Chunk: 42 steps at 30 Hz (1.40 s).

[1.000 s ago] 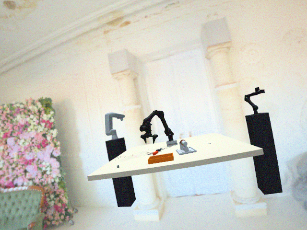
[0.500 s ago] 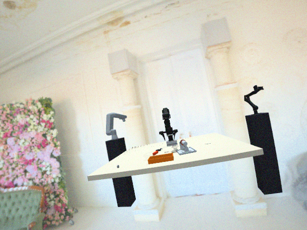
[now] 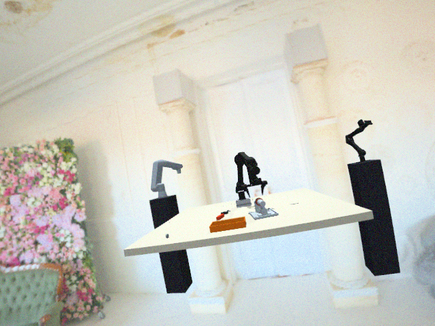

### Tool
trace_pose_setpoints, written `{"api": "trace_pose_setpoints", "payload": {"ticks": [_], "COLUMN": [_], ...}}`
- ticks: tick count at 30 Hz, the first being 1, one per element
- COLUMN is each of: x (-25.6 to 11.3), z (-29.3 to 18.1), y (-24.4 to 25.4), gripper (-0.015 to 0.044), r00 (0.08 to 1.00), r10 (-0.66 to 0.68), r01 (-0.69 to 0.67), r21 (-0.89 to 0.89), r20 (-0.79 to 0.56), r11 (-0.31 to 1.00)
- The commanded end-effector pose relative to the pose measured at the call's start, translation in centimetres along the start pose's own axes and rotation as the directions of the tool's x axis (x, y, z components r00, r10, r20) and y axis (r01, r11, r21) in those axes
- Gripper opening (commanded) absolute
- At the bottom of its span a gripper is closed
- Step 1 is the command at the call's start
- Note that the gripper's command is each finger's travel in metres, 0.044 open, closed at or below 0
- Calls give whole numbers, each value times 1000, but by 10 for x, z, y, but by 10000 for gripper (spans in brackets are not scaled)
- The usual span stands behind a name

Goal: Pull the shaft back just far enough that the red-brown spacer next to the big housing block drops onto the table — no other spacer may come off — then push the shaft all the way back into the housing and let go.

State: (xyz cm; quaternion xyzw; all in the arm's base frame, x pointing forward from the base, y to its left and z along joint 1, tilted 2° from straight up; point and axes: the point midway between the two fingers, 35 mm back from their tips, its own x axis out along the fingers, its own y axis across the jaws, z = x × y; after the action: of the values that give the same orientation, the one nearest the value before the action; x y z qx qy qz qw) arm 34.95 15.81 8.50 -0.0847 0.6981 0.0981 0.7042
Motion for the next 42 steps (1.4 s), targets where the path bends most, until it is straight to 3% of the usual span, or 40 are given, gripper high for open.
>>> {"api": "trace_pose_setpoints", "payload": {"ticks": [1, 28, 35, 42], "x": [1, 1, 12, 18], "z": [-1, -2, -5, -20], "y": [1, 1, 4, 5], "gripper": [440, 440, 440, 440], "r00": [1000, 1000, 971, 878], "r10": [2, 1, -4, -6], "r01": [-2, -1, 12, 21], "r21": [2, 1, -32, -25], "r20": [-2, 4, 239, 479], "r11": [1000, 1000, 999, 999]}}
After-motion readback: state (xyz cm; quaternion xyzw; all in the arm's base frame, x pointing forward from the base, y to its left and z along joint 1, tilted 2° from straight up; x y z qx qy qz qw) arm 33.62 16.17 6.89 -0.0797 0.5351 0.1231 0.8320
